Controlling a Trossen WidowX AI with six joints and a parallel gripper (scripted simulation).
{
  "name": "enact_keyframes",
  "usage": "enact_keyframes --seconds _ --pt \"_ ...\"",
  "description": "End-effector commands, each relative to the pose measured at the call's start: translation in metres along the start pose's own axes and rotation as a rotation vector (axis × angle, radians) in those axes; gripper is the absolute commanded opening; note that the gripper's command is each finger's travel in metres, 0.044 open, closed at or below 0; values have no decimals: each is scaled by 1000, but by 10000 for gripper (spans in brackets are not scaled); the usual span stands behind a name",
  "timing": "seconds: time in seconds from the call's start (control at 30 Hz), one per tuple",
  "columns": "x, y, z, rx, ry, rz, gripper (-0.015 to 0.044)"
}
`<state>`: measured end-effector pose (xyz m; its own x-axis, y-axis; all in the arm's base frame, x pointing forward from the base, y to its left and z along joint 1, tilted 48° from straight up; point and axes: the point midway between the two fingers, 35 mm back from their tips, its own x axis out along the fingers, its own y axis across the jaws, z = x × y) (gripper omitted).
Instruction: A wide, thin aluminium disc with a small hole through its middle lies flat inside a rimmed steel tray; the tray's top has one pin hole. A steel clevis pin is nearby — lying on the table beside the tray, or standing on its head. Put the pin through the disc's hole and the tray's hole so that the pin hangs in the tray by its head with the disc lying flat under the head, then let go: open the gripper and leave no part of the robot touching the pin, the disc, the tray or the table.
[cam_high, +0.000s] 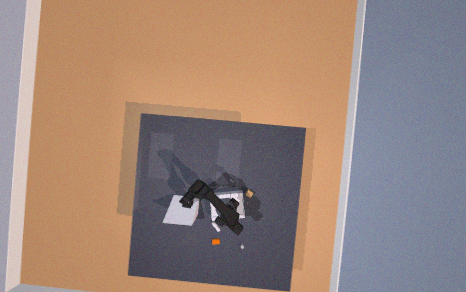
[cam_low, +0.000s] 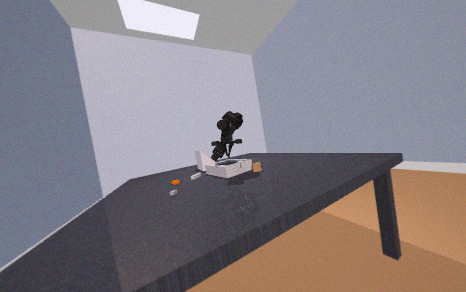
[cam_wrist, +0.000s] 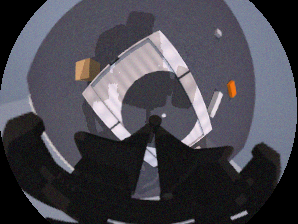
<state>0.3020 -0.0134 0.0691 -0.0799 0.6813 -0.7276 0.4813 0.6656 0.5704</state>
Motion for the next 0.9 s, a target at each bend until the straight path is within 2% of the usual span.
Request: enact_keyframes --seconds 0.0,0.23,0.47,0.87 --pt "-2 -8 7 114 8 27 0" --pt "-3 -25 17 324 30 70 0" --pt "-3 -25 17 327 17 67 0" --pt "-5 -25 13 324 -166 26 0"
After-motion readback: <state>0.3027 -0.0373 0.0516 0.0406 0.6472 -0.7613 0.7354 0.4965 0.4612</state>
